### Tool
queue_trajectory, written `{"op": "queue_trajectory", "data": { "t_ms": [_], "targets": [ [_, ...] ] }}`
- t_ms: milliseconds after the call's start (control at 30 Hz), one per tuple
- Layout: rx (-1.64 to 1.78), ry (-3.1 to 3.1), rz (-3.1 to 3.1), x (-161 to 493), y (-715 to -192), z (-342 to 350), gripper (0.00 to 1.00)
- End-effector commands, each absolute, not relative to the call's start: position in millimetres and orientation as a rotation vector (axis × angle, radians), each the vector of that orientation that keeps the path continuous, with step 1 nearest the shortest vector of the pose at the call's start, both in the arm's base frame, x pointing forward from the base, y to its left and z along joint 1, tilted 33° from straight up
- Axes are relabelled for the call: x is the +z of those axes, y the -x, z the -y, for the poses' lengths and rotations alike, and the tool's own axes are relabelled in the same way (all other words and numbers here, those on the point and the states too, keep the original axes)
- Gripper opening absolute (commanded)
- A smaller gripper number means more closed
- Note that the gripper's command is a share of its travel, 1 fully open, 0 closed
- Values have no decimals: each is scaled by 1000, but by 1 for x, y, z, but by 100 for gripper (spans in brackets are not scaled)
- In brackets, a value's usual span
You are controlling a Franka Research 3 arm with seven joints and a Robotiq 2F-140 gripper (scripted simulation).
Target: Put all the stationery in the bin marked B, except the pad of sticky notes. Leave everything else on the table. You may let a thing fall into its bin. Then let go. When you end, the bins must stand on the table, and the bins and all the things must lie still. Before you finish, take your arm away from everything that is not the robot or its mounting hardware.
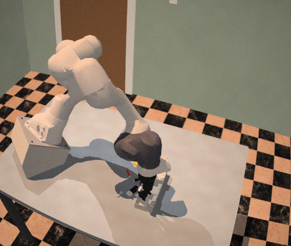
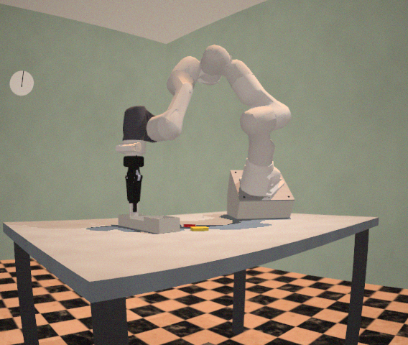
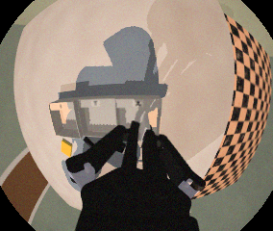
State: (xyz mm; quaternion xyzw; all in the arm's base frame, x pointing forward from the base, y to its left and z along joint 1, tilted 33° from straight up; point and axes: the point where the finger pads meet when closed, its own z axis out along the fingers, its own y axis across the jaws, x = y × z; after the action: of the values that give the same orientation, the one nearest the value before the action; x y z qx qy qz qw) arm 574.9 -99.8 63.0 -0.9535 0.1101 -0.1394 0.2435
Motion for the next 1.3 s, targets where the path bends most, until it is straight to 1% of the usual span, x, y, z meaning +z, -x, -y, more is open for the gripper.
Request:
{"op": "queue_trajectory", "data": {
  "t_ms": [0, 700, 1267],
  "targets": [
    [-382, 2605, -308, 63, -576, 101, 5],
    [-382, 2605, -308, 63, -576, 101, 5],
    [-382, 2605, -308, 80, -569, 109, 5]
  ]
}}
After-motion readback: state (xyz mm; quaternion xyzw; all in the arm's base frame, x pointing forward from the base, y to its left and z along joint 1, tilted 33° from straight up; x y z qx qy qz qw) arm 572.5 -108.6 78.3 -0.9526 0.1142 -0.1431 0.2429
